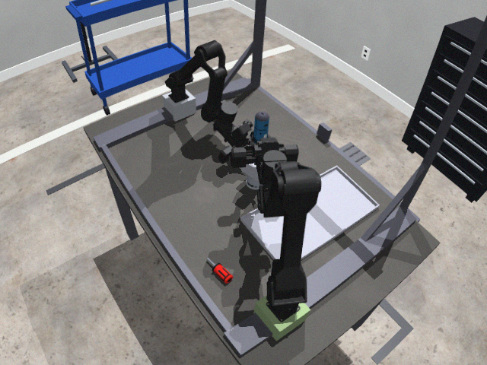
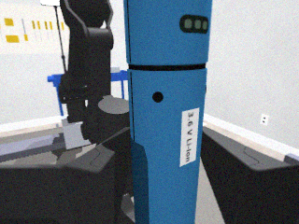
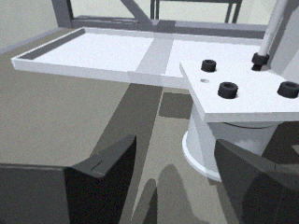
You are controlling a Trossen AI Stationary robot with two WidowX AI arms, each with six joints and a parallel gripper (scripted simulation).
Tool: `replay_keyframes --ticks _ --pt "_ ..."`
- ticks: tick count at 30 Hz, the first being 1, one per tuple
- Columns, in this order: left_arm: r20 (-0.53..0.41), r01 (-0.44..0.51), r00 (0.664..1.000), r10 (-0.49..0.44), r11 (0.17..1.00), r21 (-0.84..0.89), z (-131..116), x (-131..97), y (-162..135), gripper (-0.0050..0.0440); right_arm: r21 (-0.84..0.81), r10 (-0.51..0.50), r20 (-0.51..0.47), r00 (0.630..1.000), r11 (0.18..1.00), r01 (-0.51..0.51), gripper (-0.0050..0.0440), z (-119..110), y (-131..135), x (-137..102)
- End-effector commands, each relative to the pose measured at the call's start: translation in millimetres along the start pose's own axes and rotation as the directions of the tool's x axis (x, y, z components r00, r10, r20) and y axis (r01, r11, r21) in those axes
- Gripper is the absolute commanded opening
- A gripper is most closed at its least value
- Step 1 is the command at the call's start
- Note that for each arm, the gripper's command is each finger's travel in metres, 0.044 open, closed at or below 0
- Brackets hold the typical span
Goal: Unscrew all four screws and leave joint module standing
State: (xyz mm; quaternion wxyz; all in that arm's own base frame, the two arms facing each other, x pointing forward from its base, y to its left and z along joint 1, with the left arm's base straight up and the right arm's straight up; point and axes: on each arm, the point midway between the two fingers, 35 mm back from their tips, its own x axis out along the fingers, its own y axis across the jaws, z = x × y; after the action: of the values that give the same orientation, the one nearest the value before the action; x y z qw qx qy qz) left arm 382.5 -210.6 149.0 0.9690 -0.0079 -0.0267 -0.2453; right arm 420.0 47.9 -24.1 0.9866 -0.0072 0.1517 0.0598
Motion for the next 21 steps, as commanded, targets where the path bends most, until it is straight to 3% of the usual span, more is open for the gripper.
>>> replay_keyframes --ticks 1,3,7,11,21 --pt "0.027 0.000 1.000 0.000 1.000 0.002 10.8 2.0 0.4 0.0162 0.001 0.073 0.035 0.997 0.997 -0.073 0.0136 26.2 40.2 11.9" --pt "0.027 0.000 1.000 0.000 1.000 0.002 10.8 2.0 0.4 0.0162 0.008 0.093 0.012 0.996 0.996 -0.093 0.0100 27.0 56.7 16.7" --pt "0.027 0.000 1.000 0.000 1.000 0.002 10.8 2.0 0.4 0.0162 0.016 0.109 -0.014 0.994 0.994 -0.109 0.0100 27.4 72.6 20.9" --pt "0.027 0.000 1.000 0.000 1.000 0.002 10.8 2.0 0.4 0.0162 0.038 0.126 -0.079 0.989 0.992 -0.123 0.0100 29.5 105.6 30.2" --pt "0.027 0.000 1.000 0.000 1.000 0.002 10.8 2.0 0.4 0.0162 0.132 0.021 -0.195 0.981 0.991 0.005 0.0100 41.1 112.1 56.4"
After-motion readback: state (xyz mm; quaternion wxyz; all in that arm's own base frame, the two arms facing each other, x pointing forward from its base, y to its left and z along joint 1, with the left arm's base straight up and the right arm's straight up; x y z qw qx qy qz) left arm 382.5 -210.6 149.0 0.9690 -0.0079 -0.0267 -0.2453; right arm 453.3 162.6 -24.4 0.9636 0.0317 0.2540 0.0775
